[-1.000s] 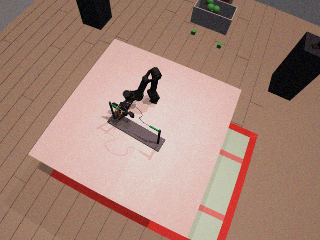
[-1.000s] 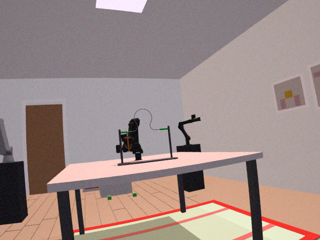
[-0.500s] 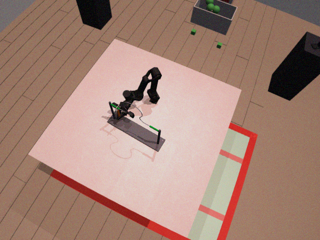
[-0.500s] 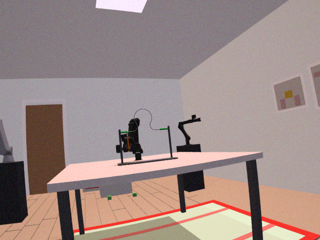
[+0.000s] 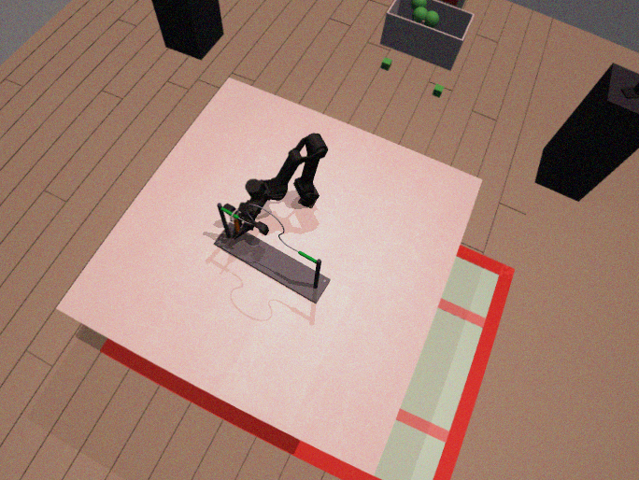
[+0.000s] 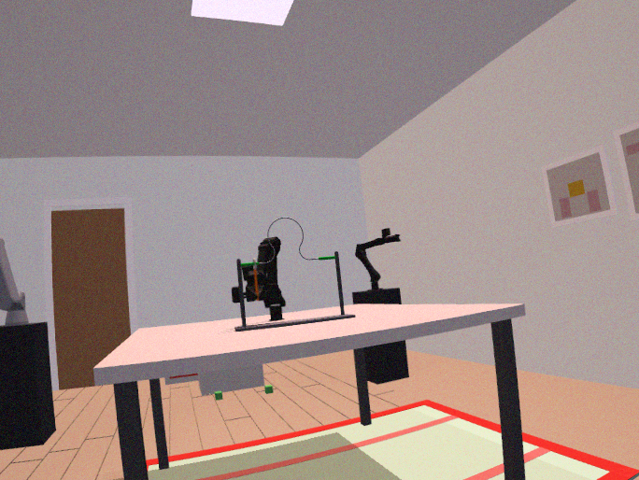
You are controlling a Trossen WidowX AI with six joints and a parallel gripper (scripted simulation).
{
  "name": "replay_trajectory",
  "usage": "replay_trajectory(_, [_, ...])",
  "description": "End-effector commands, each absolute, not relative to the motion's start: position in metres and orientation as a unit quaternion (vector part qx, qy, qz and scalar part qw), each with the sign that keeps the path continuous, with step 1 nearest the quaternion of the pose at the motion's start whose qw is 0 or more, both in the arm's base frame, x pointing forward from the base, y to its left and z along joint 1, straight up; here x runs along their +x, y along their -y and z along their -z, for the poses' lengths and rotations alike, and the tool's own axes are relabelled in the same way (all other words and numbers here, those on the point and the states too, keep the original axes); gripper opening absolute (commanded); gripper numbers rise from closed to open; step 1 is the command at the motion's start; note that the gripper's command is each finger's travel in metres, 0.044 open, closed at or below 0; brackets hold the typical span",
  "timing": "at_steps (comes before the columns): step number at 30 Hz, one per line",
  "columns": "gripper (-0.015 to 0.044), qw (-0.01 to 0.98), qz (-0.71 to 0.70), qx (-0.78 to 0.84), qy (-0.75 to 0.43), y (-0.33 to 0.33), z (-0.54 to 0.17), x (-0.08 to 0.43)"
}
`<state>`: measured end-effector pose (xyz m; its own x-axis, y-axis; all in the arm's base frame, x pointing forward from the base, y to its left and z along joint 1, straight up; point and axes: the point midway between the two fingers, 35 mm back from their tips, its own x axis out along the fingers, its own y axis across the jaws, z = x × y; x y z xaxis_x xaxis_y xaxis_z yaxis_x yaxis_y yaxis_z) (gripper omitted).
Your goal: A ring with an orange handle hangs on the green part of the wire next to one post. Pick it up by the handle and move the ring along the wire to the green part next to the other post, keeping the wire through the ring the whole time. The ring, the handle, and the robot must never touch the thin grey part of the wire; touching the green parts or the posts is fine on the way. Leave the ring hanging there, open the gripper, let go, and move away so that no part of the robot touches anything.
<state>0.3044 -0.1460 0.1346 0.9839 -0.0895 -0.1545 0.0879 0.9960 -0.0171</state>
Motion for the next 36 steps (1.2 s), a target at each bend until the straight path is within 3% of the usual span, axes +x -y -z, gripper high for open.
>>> replay_trajectory(1, [-0.015, 0.996, 0.046, -0.004, -0.078, 0.146, -0.135, 0.304])
replay_trajectory(36, [-0.015, 0.996, 0.045, 0.003, -0.079, 0.12, -0.135, 0.307])
